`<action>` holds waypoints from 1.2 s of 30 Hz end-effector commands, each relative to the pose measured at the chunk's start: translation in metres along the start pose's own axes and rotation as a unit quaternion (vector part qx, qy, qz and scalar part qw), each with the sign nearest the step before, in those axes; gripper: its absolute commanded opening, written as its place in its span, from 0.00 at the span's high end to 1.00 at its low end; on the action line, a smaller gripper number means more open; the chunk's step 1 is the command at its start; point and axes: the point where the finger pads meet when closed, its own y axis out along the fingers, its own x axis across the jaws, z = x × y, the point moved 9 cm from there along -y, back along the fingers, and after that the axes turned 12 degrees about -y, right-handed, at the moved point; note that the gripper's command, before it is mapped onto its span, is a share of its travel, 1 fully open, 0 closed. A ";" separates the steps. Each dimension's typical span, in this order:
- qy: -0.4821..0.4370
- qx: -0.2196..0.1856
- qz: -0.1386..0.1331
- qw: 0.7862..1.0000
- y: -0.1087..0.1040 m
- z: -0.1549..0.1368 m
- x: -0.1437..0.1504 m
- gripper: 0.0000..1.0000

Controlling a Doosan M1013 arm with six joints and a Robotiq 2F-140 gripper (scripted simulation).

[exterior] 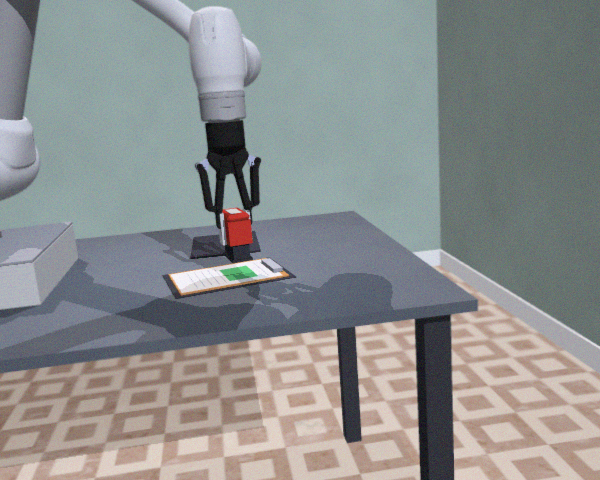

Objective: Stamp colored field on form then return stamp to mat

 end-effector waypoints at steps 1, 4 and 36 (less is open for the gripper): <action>0.000 0.000 0.000 1.000 0.000 -0.012 -0.004 0.82; 0.000 0.000 0.000 1.000 0.000 -0.012 -0.004 0.82; 0.000 0.000 0.000 1.000 0.008 0.021 0.007 0.82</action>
